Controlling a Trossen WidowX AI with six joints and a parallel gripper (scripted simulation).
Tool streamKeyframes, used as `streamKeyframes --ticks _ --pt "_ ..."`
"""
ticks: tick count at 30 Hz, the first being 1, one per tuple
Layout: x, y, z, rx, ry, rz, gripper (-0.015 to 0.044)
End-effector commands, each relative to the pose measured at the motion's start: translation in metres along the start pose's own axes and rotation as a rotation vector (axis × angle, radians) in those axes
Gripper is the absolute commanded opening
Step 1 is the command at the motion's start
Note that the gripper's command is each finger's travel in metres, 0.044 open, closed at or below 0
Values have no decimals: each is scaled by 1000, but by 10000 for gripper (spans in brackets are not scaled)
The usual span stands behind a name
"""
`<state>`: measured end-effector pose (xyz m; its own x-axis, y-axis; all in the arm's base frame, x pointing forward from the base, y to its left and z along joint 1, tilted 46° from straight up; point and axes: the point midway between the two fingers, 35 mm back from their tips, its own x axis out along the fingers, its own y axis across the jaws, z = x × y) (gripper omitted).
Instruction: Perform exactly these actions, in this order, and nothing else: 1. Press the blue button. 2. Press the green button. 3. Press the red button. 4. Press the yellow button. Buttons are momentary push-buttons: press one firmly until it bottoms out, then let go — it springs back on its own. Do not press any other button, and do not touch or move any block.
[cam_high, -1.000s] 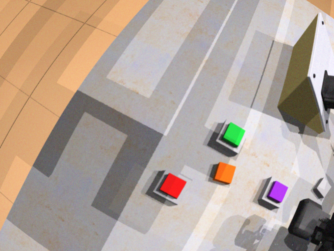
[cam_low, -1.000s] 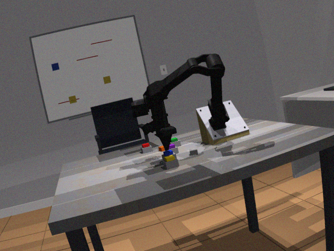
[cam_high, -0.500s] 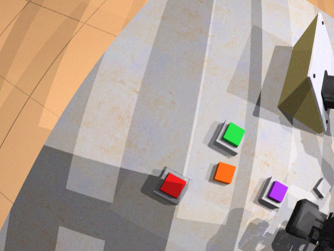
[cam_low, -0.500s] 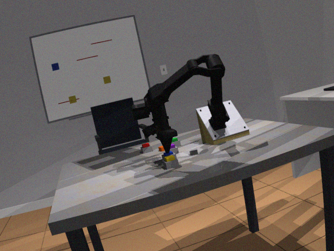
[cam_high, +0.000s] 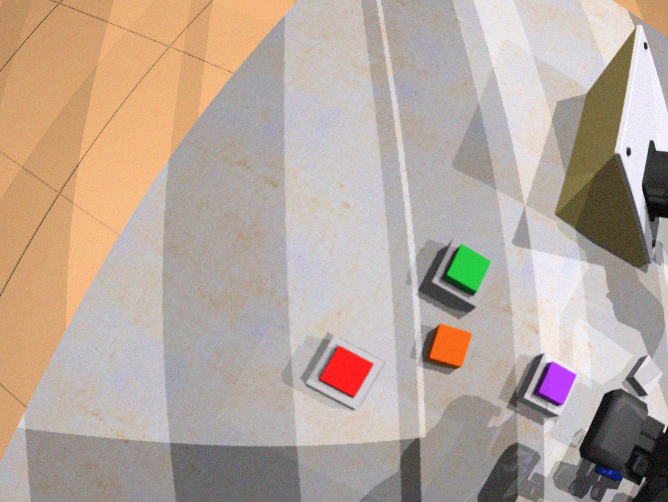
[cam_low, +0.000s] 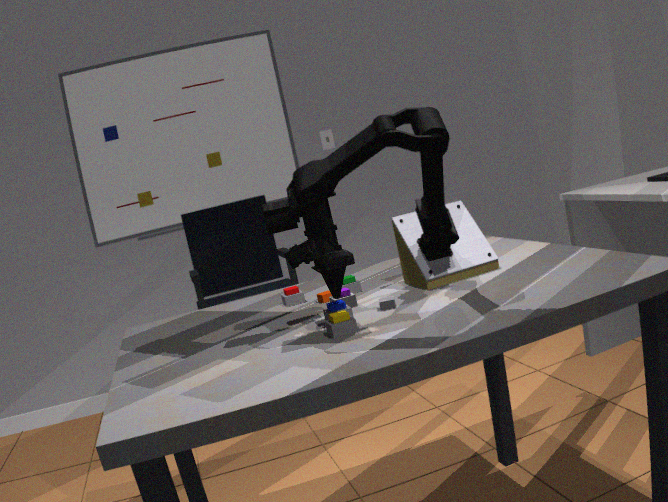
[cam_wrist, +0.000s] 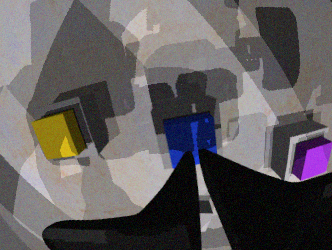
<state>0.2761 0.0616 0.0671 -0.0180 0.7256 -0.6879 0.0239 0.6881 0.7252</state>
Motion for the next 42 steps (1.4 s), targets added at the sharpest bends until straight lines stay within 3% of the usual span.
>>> streamKeyframes --ticks 1,4,8,12,20,26,33,38,42 --pt "-17 0 3 -10 -15 -5 20" --pt "-27 0 4 -10 -17 -7 20" --pt "-76 0 3 -9 -15 -8 20" --pt "-79 -4 3 -9 -15 -9 20" --pt "-92 -151 -26 5 -21 -57 20" --pt "-82 -241 -88 -6 -13 -25 20" --pt "-78 -246 -93 -7 -13 -21 20" --pt "-22 -246 -92 -8 -14 -20 20" --pt "-19 -246 -92 -8 -14 -20 20"
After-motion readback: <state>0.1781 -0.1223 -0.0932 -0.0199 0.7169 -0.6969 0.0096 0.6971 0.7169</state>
